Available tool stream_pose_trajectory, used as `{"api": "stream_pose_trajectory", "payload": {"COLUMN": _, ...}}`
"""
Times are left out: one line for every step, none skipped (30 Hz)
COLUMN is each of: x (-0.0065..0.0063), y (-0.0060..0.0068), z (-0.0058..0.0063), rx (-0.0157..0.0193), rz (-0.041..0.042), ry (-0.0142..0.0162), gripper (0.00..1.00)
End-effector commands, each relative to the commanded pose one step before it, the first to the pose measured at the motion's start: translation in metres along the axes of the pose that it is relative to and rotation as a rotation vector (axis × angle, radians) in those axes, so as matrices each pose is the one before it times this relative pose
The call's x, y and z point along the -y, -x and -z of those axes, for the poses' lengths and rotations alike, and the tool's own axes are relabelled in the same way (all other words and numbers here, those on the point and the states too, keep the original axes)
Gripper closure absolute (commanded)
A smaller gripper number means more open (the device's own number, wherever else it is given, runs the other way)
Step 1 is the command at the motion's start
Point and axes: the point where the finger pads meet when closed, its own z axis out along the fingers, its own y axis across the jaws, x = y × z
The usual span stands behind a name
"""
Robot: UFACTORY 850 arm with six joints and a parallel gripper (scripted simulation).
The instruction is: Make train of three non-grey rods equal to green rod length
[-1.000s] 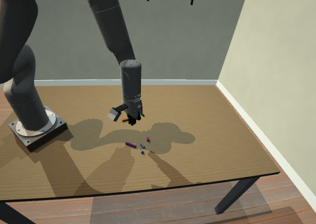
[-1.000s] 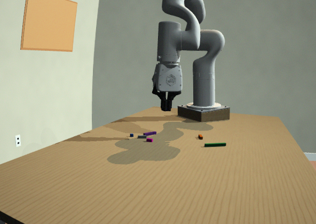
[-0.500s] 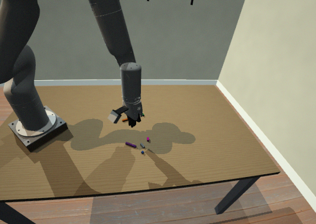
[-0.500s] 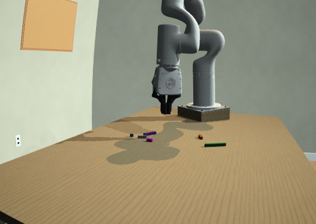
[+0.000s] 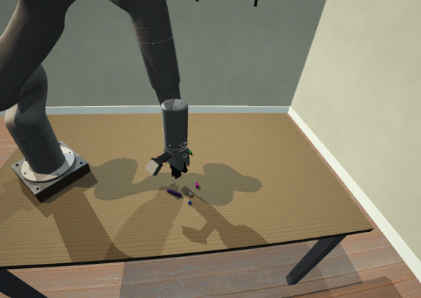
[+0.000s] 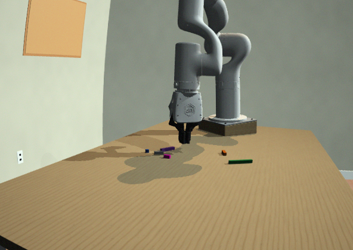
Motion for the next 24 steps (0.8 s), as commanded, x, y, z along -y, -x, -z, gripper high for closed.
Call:
{"api": "stream_pose_trajectory", "payload": {"x": 0.00198, "y": 0.00123, "z": -0.01335, "rx": -0.00012, "rz": -0.00025, "ry": -0.0042, "gripper": 0.96}}
{"api": "stream_pose_trajectory", "payload": {"x": 0.00003, "y": 0.0, "z": -0.00204, "rx": 0.00001, "rz": 0.0, "ry": 0.00001, "gripper": 0.96}}
{"api": "stream_pose_trajectory", "payload": {"x": 0.00003, "y": 0.0, "z": -0.00162, "rx": -0.00001, "rz": 0.0, "ry": -0.00001, "gripper": 0.96}}
{"api": "stream_pose_trajectory", "payload": {"x": 0.00002, "y": 0.0, "z": -0.00127, "rx": 0.0, "rz": 0.0, "ry": -0.00001, "gripper": 0.96}}
{"api": "stream_pose_trajectory", "payload": {"x": 0.00002, "y": 0.0, "z": -0.00097, "rx": 0.0, "rz": 0.0, "ry": 0.0, "gripper": 0.96}}
{"api": "stream_pose_trajectory", "payload": {"x": 0.00001, "y": 0.0, "z": -0.0007, "rx": 0.00001, "rz": 0.0, "ry": 0.00001, "gripper": 0.96}}
{"api": "stream_pose_trajectory", "payload": {"x": 0.00001, "y": 0.0, "z": -0.00045, "rx": 0.0, "rz": 0.0, "ry": 0.00001, "gripper": 0.96}}
{"api": "stream_pose_trajectory", "payload": {"x": 0.0, "y": 0.0, "z": -0.00024, "rx": 0.0, "rz": 0.0, "ry": 0.0, "gripper": 0.96}}
{"api": "stream_pose_trajectory", "payload": {"x": 0.0, "y": 0.0, "z": -0.0001, "rx": 0.0, "rz": 0.0, "ry": 0.0, "gripper": 0.96}}
{"api": "stream_pose_trajectory", "payload": {"x": 0.0, "y": 0.0, "z": -0.00001, "rx": 0.0, "rz": 0.0, "ry": 0.0, "gripper": 0.96}}
{"api": "stream_pose_trajectory", "payload": {"x": 0.0, "y": 0.0, "z": 0.0, "rx": 0.0, "rz": 0.0, "ry": 0.0, "gripper": 0.96}}
{"api": "stream_pose_trajectory", "payload": {"x": 0.0, "y": 0.0, "z": 0.0, "rx": 0.0, "rz": 0.0, "ry": 0.0, "gripper": 0.96}}
{"api": "stream_pose_trajectory", "payload": {"x": 0.0, "y": 0.0, "z": 0.0, "rx": 0.0, "rz": 0.0, "ry": 0.0, "gripper": 0.96}}
{"api": "stream_pose_trajectory", "payload": {"x": 0.0, "y": 0.0, "z": 0.0, "rx": 0.0, "rz": 0.0, "ry": 0.0, "gripper": 0.96}}
{"api": "stream_pose_trajectory", "payload": {"x": 0.0, "y": 0.0, "z": 0.0, "rx": 0.0, "rz": 0.0, "ry": 0.0, "gripper": 0.96}}
{"api": "stream_pose_trajectory", "payload": {"x": 0.0, "y": 0.0, "z": 0.0, "rx": 0.0, "rz": 0.0, "ry": 0.0, "gripper": 0.96}}
{"api": "stream_pose_trajectory", "payload": {"x": 0.0, "y": 0.0, "z": 0.0, "rx": 0.0, "rz": 0.0, "ry": 0.0, "gripper": 0.96}}
{"api": "stream_pose_trajectory", "payload": {"x": 0.0, "y": 0.0, "z": 0.0, "rx": 0.0, "rz": 0.0, "ry": 0.0, "gripper": 0.96}}
{"api": "stream_pose_trajectory", "payload": {"x": 0.0, "y": 0.0, "z": 0.0, "rx": 0.0, "rz": 0.0, "ry": 0.0, "gripper": 0.96}}
{"api": "stream_pose_trajectory", "payload": {"x": 0.0, "y": 0.0, "z": 0.0, "rx": 0.0, "rz": 0.0, "ry": 0.0, "gripper": 0.96}}
{"api": "stream_pose_trajectory", "payload": {"x": 0.0, "y": 0.0, "z": 0.0, "rx": 0.0, "rz": 0.0, "ry": 0.0, "gripper": 0.96}}
{"api": "stream_pose_trajectory", "payload": {"x": 0.0, "y": 0.0, "z": 0.0, "rx": 0.0, "rz": 0.0, "ry": 0.0, "gripper": 0.96}}
{"api": "stream_pose_trajectory", "payload": {"x": 0.0, "y": 0.0, "z": 0.0, "rx": 0.0, "rz": 0.0, "ry": 0.0, "gripper": 0.96}}
{"api": "stream_pose_trajectory", "payload": {"x": 0.0, "y": 0.0, "z": 0.0, "rx": 0.0, "rz": 0.0, "ry": 0.0, "gripper": 0.96}}
